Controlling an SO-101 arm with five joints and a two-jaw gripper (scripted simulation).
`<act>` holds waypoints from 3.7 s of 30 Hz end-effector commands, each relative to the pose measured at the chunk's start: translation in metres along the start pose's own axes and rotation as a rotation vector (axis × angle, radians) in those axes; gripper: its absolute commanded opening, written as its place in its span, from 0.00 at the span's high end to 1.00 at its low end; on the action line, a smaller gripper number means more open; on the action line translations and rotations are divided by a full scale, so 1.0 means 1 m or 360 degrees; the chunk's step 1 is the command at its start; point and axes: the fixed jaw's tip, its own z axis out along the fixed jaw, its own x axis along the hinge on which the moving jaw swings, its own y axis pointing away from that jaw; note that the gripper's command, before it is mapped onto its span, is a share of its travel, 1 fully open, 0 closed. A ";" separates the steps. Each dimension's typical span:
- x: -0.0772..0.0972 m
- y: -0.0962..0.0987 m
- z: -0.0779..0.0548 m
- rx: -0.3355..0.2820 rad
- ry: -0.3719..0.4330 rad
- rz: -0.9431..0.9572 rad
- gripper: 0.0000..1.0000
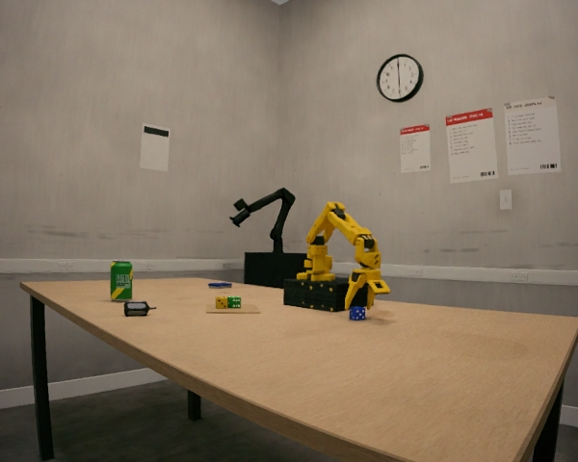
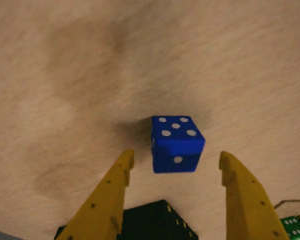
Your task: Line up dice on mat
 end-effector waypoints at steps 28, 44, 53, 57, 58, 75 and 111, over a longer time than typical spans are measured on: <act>0.001 0.001 0.016 -0.0001 0.0001 0.0004 0.66; 0.001 -0.004 0.016 -0.0002 0.0001 0.0004 0.75; 0.001 -0.007 0.016 -0.0002 0.0001 0.0004 0.80; 0.001 -0.009 0.016 -0.0002 0.0001 0.0004 0.82; 0.001 -0.009 0.016 -0.0002 0.0001 0.0004 0.83; 0.001 -0.010 0.016 -0.0002 0.0001 0.0004 0.87; 0.000 -0.005 -0.028 -0.0002 0.0001 0.0004 1.00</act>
